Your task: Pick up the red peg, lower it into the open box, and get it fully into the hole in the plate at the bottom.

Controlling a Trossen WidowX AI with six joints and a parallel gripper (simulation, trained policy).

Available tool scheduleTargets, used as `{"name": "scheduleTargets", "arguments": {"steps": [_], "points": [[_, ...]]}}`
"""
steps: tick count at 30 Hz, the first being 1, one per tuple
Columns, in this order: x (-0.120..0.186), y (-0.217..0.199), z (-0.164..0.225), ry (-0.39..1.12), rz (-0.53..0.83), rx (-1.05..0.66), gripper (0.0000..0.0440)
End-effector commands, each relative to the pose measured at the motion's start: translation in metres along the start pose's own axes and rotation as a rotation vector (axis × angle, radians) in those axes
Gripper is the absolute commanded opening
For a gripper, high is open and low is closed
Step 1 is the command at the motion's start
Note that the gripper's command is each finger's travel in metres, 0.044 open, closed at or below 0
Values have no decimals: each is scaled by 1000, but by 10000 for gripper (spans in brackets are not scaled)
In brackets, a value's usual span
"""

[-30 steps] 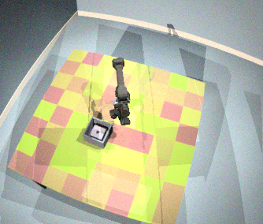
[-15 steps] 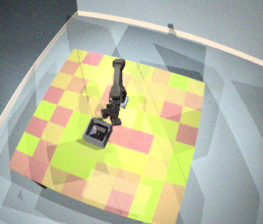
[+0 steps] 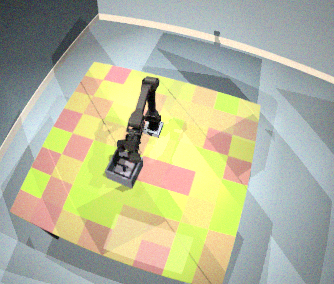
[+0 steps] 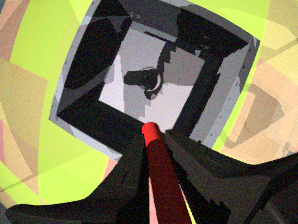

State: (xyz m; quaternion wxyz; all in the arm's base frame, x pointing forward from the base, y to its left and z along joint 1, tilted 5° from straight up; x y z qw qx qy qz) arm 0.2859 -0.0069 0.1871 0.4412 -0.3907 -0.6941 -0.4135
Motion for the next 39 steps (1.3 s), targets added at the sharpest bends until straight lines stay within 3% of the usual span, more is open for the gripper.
{"name": "scheduleTargets", "arguments": {"steps": [1, 18, 25, 39], "points": [[-3, 4, -9, 0, -9, -11, 0], [-49, 5, -35, 43, 47, -39, 8], [-65, 5, -39, 63, 87, 2, 140], [-73, 27, -54, 90, 100, 63, 134]]}}
Point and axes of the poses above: the point midway between the two fingers, 35 mm back from their tips, its own x axis back along the fingers, its own y axis across the jaws, z = x × y, the point moved 6 cm from there along x, back along the fingers, and after that the axes turned 8 degrees about -x, right-handed, at the moved point
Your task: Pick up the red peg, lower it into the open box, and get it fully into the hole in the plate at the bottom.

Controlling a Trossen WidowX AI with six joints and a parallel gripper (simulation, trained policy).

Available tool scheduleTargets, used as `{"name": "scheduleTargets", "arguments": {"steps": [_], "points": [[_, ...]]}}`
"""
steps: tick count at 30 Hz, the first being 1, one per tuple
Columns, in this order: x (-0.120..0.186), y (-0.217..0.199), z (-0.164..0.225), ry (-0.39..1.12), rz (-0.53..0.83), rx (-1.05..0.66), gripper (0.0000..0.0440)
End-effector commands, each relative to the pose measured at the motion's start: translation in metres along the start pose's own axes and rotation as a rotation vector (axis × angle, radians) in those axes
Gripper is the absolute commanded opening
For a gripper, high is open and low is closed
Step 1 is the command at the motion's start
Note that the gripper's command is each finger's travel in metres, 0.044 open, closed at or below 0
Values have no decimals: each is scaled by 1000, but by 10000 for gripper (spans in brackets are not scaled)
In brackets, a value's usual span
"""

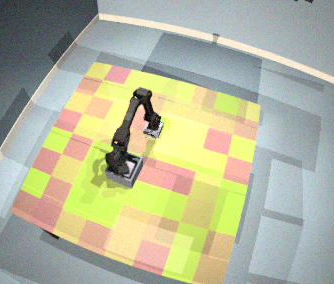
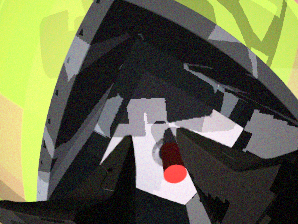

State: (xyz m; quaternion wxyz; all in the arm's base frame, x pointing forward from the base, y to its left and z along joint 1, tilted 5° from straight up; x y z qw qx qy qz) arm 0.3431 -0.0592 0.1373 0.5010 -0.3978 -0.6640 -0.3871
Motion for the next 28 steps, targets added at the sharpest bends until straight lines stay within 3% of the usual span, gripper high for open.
{"name": "scheduleTargets", "arguments": {"steps": [1, 28], "points": [[1, 6, -5, 9, -5, 16, 132], [-12, 27, -51, 75, 31, 91, 83]]}}
Point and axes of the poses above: the point midway between the two fingers, 35 mm back from their tips, its own x axis back along the fingers, its own y axis across the jaws, z = x × y, the point moved 6 cm from there along x, back along the fingers, and after that the axes turned 8 degrees about -x, right-handed, at the moved point
